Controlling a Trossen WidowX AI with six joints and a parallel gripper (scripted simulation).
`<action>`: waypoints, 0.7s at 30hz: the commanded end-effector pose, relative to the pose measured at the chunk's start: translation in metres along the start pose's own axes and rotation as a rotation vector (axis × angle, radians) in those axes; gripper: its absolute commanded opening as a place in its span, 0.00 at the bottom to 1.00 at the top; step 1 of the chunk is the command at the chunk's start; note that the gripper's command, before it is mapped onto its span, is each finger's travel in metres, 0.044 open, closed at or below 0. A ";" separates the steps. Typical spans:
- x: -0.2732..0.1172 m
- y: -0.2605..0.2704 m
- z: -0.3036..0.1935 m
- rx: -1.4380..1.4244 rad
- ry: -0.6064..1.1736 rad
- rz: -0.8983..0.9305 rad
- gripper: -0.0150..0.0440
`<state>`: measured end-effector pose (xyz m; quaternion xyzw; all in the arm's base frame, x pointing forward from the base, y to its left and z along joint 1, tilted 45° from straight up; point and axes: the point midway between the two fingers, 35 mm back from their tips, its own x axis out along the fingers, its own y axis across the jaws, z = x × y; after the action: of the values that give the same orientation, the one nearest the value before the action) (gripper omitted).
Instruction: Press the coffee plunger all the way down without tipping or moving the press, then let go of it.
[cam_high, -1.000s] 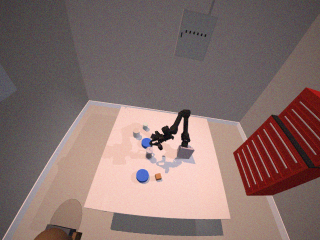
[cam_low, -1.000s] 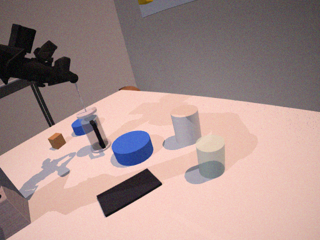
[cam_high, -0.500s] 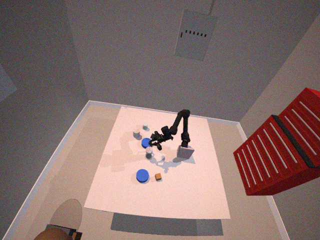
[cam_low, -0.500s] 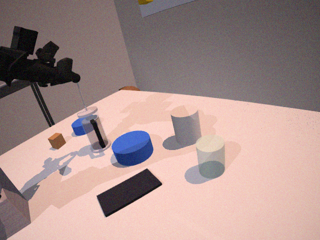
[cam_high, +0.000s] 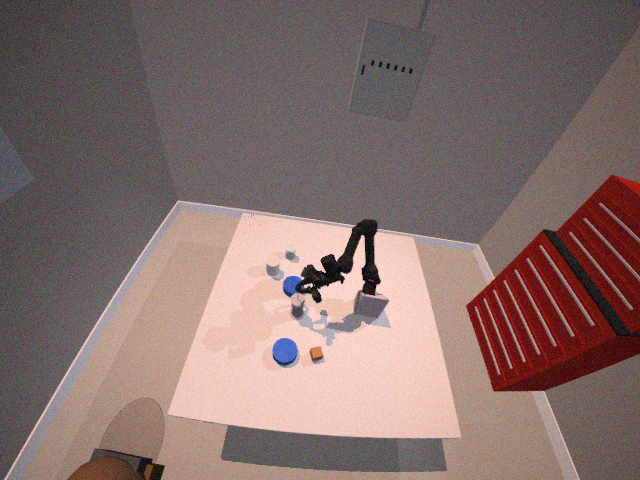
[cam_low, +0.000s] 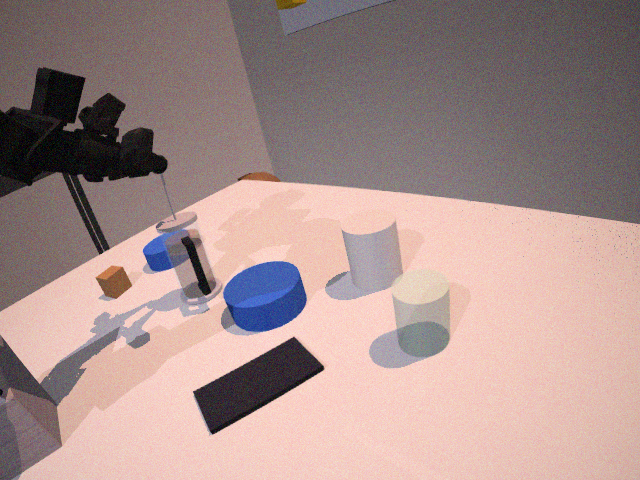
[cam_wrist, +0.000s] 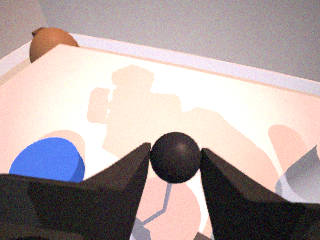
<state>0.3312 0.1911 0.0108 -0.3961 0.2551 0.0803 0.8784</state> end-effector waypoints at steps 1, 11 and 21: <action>0.007 0.003 -0.019 -0.017 0.034 0.009 0.46; 0.017 0.002 -0.032 -0.018 0.034 0.008 0.46; 0.027 0.001 -0.045 -0.020 0.033 0.007 0.46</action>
<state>0.3402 0.1701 -0.0141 -0.3936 0.2517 0.0819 0.8804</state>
